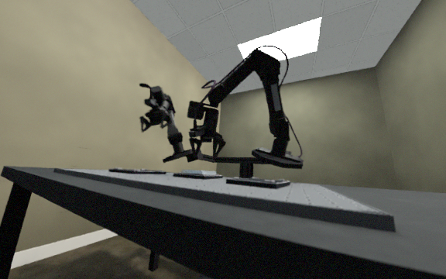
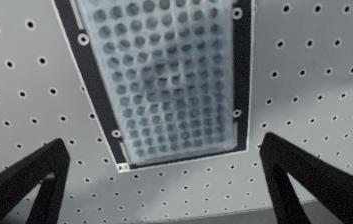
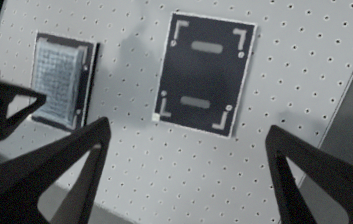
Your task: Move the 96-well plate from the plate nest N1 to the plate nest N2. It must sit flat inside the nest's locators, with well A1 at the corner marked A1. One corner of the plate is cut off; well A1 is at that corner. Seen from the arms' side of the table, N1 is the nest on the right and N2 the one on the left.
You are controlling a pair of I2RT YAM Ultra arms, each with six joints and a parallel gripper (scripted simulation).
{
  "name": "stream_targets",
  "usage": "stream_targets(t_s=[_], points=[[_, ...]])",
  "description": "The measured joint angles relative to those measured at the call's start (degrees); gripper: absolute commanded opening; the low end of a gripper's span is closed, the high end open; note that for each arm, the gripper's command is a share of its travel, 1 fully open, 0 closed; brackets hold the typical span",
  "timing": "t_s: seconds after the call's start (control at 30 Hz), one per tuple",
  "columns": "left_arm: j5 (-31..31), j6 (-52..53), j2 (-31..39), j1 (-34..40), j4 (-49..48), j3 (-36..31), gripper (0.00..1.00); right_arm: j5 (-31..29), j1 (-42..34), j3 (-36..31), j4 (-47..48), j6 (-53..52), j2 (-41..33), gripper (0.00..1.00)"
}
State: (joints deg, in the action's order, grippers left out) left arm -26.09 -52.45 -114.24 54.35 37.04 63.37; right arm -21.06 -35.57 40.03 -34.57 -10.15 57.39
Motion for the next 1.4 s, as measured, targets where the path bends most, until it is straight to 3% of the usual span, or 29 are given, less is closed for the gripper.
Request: stream_targets(t_s=[0.13,0.57,0.7,1.17,1.4], points=[[1.18,-3.13,-1.62,-0.61,2.95,2.25,1.0,-4.52,-6.32,0.57,-4.04,-4.57,-0.24,1.0],[2.71,-7.17,-4.68,-1.66,7.06,6.86,1.0,-19.41,-36.89,2.38,-17.18,-19.96,-1.16,1.0],[2.73,-7.5,-4.81,-1.88,7.34,7.17,1.0,-22.56,-43.19,2.73,-20.0,-23.28,-1.2,1.0],[2.86,-7.82,-5.22,-1.88,7.8,7.74,1.0,-35.26,-75.58,3.87,-30.34,-35.28,-2.93,1.0],[2.89,-7.82,-5.22,-1.88,7.8,7.74,1.0,-38.21,-85.07,4.68,-34.05,-39.95,-2.95,1.0]])
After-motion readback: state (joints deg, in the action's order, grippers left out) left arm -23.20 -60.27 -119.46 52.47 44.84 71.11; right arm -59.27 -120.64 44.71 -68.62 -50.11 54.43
